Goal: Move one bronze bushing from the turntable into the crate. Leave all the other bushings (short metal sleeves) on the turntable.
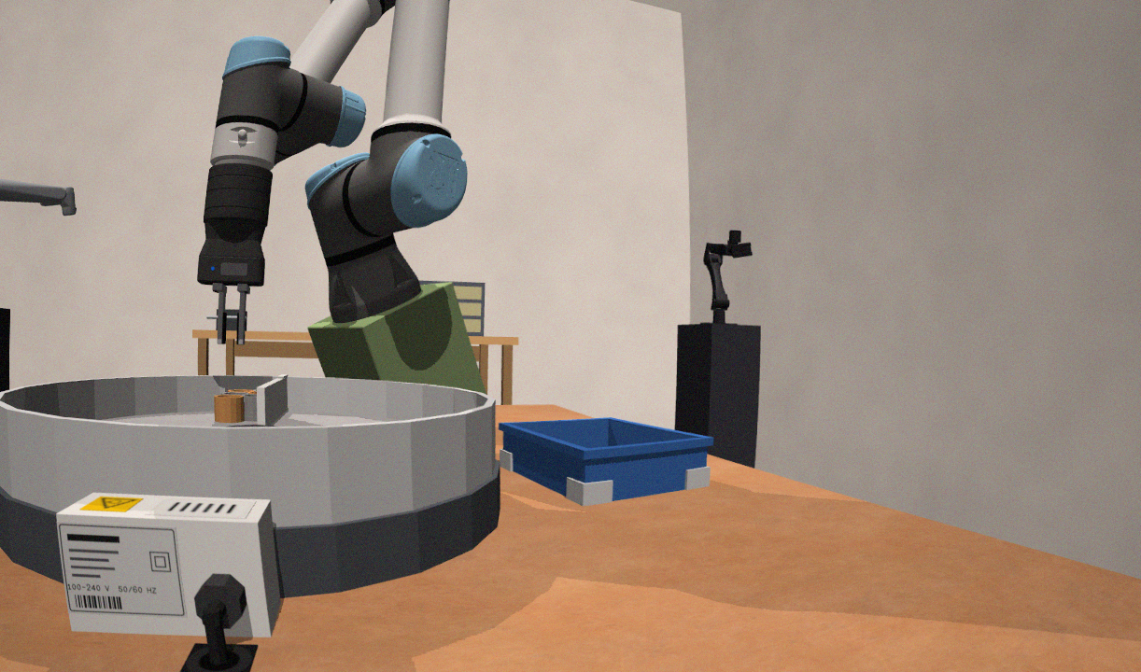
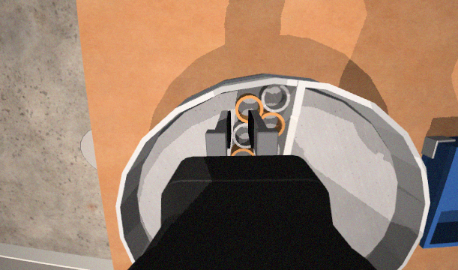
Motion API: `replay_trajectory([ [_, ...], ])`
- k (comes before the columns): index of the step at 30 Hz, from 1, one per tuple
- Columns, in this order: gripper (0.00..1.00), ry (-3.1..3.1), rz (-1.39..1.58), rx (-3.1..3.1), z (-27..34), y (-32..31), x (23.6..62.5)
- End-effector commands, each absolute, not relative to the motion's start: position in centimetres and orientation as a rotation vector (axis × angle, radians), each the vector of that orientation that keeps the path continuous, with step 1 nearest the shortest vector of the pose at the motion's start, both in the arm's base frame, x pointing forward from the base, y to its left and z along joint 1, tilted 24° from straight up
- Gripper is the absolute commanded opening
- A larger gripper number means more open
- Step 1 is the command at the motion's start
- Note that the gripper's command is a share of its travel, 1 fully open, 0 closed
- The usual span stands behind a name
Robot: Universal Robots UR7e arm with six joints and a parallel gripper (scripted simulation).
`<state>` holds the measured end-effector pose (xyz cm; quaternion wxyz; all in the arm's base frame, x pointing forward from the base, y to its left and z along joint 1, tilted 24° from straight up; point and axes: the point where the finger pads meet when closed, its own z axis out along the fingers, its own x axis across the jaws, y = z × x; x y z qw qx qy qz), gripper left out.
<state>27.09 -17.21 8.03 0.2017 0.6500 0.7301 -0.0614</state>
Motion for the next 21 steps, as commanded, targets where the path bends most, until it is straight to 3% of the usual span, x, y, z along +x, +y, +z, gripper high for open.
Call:
replay_trajectory([
  [1,0.42,2.038,-0.171,1.815,8.06,-17.23,27.11],
  [21,0.40,2.038,-0.171,1.815,8.06,-17.23,27.11],
])
